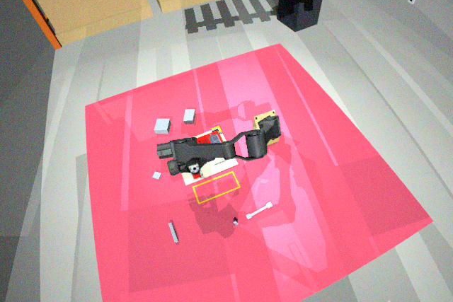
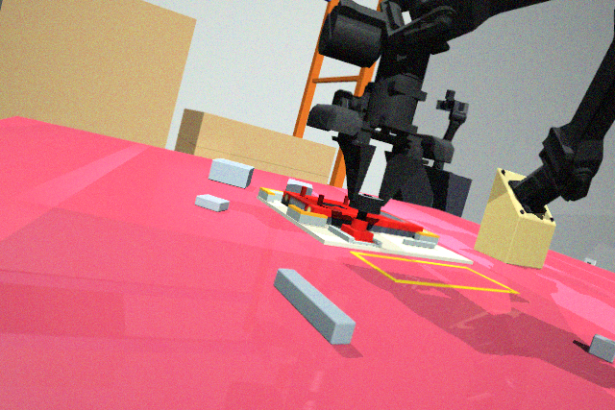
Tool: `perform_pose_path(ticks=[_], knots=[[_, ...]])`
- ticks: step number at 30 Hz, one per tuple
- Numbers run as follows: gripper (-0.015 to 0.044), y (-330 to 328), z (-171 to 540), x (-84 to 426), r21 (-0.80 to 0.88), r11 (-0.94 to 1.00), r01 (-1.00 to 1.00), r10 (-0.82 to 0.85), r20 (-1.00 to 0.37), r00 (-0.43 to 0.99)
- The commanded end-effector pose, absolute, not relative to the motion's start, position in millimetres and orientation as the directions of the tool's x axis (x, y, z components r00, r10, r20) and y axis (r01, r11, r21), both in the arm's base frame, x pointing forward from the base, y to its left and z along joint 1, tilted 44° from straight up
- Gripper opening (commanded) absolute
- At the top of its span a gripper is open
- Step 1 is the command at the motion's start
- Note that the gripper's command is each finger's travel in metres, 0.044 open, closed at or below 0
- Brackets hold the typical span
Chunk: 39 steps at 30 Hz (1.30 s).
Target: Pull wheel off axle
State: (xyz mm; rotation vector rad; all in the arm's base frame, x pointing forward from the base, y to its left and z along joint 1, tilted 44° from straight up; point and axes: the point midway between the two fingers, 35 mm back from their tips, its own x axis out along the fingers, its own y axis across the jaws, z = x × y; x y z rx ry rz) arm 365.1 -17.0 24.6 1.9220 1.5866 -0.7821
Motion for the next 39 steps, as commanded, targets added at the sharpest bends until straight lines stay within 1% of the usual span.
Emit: perform_pose_path(ticks=[1,39], knots=[[0.0000,-20.6,26.5,364.9,0.037,-0.179,0.983,0.679,-0.718,0.150],[0.0000,-29.1,35.5,362.8,0.038,-0.183,0.982,0.679,-0.717,0.154]])
